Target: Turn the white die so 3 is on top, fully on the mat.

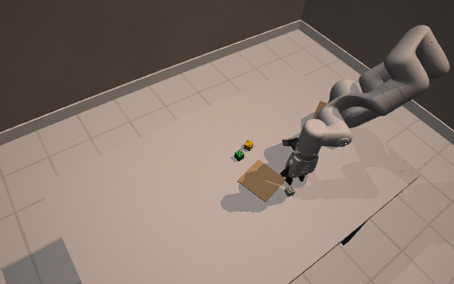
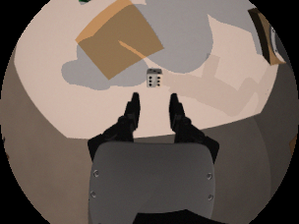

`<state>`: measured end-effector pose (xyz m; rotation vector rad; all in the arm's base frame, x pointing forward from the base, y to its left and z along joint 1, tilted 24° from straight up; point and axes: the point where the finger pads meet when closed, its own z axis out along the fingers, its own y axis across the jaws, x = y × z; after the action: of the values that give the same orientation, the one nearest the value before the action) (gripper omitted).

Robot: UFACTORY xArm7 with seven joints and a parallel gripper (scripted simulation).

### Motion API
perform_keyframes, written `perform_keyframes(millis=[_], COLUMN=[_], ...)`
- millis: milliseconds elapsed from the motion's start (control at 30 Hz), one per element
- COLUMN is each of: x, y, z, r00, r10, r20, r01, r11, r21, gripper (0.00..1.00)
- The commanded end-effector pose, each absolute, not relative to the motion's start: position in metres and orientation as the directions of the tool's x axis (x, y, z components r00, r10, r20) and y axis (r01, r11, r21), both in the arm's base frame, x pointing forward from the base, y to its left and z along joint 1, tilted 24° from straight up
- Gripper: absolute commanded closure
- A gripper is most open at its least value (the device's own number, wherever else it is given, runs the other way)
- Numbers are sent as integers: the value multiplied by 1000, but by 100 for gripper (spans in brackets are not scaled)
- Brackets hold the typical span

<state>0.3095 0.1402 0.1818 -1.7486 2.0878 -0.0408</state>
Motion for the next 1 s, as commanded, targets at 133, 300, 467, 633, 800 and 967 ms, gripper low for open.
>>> perform_keyframes(millis=[133,300,467,633,800,967], x=[310,311,312,314,315,318], y=[141,141,142,144,145,147], z=[182,181,178,173,169,162], r00=[-124,-125,-125,-125,-125,-125], r10=[-948,-948,-948,-948,-948,-948], r20=[-294,-294,-294,-294,-294,-294], r01=[-935,-935,-935,-935,-935,-935], r11=[211,211,211,211,211,211], r21=[-285,-285,-285,-285,-285,-285], gripper=[53,53,53,53,53,53])
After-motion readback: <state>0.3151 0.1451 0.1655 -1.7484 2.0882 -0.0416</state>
